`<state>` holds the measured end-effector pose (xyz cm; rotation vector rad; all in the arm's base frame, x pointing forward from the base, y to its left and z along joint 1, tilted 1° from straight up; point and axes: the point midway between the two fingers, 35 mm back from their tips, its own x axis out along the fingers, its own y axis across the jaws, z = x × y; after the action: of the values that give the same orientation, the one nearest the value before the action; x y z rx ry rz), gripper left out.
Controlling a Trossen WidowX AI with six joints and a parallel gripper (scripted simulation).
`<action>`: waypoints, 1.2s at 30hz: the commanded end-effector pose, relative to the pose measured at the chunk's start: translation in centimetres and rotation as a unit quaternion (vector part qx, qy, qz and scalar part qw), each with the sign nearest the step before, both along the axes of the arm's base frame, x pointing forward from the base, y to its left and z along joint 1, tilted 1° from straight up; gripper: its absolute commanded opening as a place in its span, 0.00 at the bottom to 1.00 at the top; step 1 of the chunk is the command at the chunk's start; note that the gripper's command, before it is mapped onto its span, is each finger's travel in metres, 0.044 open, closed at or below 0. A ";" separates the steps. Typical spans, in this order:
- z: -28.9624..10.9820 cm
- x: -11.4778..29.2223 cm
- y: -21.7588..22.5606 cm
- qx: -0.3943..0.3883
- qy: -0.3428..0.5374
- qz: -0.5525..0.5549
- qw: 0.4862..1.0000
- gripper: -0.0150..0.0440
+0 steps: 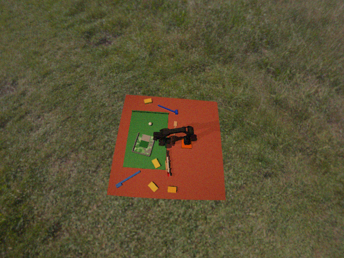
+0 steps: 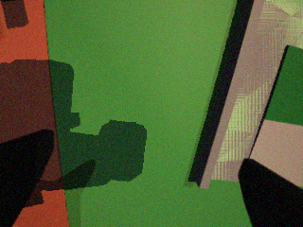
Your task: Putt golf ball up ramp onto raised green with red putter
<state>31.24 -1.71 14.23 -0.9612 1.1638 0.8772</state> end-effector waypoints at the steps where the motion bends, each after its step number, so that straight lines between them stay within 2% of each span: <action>1: -1.6 -1.7 6.5 0.056 0.020 0.074 0.995 1.00; 4: -2.4 -4.1 10.9 0.089 0.041 0.131 0.987 1.00; 6: -2.6 -4.8 11.9 0.096 0.046 0.144 0.984 1.00; 12: -2.7 -4.8 11.9 0.096 0.046 0.144 0.984 1.00; 29: -7.2 -4.9 12.1 0.096 0.047 0.144 0.984 1.00; 36: -7.4 -4.9 12.1 0.096 0.047 0.144 0.984 1.00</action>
<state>26.42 10.37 7.21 -0.9595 1.0062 1.2554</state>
